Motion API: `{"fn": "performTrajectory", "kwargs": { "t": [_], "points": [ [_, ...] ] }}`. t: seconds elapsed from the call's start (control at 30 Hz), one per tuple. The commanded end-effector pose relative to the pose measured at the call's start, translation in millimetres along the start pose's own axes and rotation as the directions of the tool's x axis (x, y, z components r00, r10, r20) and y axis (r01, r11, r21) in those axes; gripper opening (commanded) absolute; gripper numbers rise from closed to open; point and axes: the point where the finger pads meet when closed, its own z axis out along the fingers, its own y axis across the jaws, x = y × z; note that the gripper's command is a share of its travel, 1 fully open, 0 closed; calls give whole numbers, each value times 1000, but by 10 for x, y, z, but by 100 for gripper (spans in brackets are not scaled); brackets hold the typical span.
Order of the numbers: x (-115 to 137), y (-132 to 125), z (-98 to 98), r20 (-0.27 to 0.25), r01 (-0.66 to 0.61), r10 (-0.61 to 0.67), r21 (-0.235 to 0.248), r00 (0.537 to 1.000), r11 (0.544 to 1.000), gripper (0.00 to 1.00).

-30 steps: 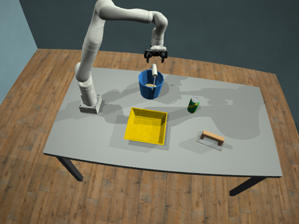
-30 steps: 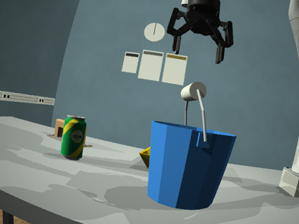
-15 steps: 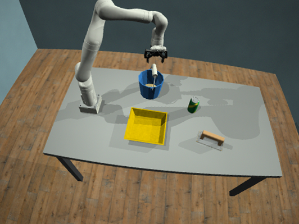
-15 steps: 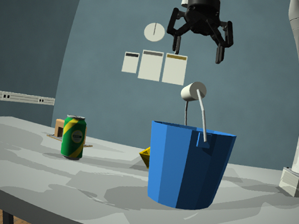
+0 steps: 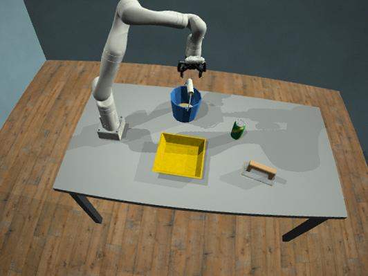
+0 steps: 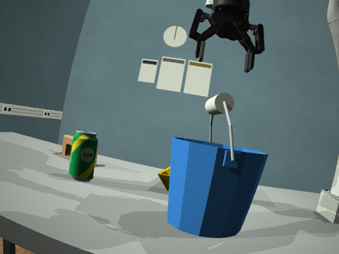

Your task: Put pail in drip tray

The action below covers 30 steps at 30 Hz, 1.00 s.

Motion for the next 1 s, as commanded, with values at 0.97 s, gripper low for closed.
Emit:
{"fn": "performTrajectory", "kwargs": {
  "t": [0.97],
  "points": [
    [-1, -3, 411, 0, 0, 0, 2, 1000, 1000, 100]
  ]
}}
